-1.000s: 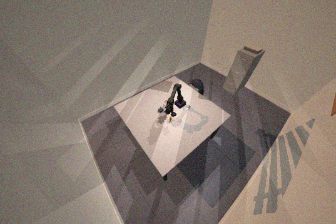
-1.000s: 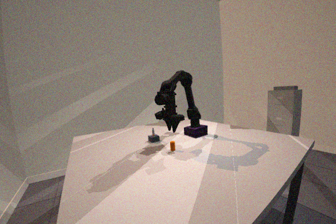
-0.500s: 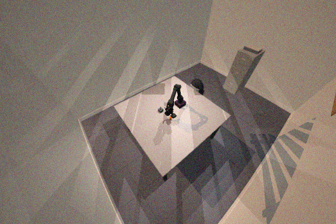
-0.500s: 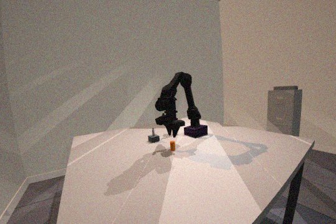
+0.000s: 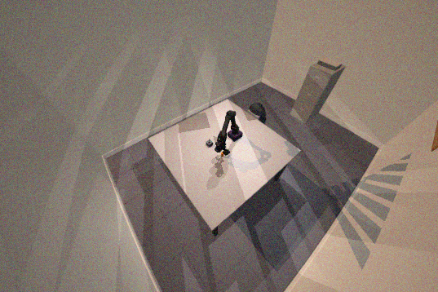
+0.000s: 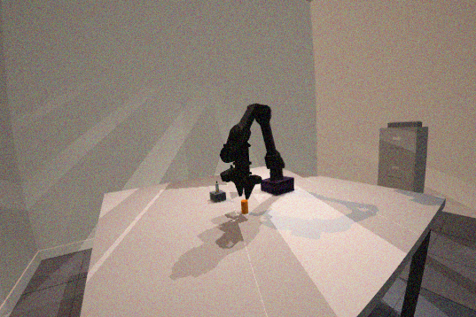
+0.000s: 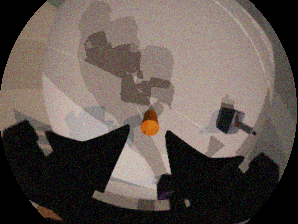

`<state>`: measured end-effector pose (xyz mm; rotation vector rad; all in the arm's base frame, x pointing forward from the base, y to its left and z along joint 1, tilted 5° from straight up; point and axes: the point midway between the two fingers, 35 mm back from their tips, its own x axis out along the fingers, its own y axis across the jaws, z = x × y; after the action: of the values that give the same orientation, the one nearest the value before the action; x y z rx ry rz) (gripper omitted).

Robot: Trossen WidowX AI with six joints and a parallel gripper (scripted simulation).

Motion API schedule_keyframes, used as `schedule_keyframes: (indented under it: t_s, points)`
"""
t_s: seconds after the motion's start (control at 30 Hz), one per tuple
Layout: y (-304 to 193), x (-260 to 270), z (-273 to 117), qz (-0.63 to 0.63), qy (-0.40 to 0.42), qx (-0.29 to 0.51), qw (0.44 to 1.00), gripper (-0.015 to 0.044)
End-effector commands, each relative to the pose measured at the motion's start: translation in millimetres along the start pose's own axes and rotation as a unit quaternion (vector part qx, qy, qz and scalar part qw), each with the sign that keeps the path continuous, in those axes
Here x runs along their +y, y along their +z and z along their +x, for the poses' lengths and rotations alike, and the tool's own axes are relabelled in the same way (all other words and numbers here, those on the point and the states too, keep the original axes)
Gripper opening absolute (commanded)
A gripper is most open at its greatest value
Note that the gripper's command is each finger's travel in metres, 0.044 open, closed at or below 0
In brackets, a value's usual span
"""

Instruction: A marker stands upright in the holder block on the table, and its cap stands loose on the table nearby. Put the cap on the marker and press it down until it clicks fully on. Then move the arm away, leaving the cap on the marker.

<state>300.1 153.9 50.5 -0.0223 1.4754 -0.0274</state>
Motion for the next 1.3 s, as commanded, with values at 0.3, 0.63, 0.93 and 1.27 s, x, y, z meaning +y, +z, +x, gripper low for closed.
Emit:
schedule_keyframes:
  t_s: [0.3,0.63,0.93,1.27]
  points:
    - [-3,-2,26,-0.003,-0.006,0.006,1.000,0.0241]
    - [-3,-3,42,-0.003,-0.006,0.006,1.000,0.0241]
    - [-4,-3,50,-0.003,-0.006,0.006,1.000,0.0241]
    - [-4,-3,50,-0.003,-0.006,0.006,1.000,0.0122]
